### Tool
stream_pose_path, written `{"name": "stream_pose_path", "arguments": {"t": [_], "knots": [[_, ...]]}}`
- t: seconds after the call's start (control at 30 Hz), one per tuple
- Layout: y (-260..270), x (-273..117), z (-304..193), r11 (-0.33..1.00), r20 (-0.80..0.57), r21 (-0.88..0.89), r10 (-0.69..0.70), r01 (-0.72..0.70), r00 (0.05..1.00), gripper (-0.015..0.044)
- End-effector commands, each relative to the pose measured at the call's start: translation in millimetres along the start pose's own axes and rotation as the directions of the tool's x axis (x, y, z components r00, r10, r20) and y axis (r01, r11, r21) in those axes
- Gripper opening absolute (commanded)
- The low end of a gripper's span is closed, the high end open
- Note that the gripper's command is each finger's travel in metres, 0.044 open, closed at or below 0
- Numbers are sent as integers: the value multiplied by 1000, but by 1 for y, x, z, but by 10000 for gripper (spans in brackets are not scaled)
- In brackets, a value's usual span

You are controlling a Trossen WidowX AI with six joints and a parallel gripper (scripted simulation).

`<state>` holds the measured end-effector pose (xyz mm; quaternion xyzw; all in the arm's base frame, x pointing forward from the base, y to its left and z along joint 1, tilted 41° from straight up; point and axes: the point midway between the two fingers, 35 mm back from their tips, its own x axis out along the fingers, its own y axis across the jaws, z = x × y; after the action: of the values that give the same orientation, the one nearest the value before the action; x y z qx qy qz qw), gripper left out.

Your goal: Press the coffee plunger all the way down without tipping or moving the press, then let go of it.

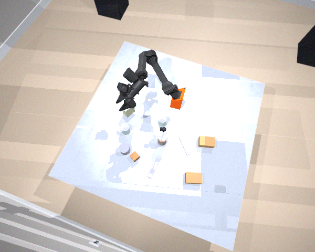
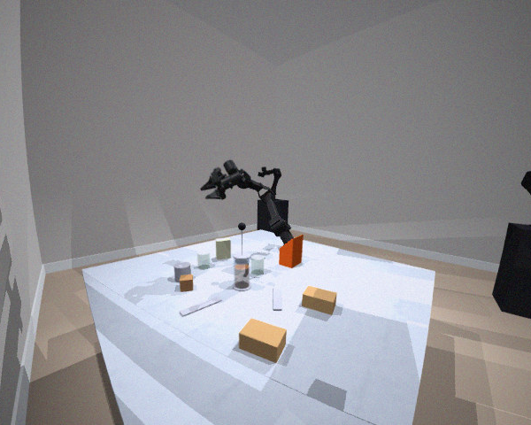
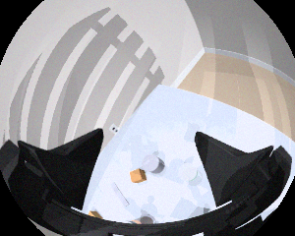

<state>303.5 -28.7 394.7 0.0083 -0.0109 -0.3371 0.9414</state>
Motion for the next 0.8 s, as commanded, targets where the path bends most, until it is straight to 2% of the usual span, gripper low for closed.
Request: {"name": "stream_pose_path", "arguments": {"t": [0.0, 0.2, 0.43, 0.6, 0.77], "knots": [[49, -18, -54, 978, -117, -169, 100, -119, 988, 440], [101, -67, -129, 854, -256, -420, 212, -306, 943, 440], [125, -134, -201, 612, -349, -651, 283, -449, 893, 440], [121, -132, -209, 593, -362, -657, 294, -466, 885, 440], [102, -115, -238, 593, -362, -657, 294, -466, 885, 440]]}}
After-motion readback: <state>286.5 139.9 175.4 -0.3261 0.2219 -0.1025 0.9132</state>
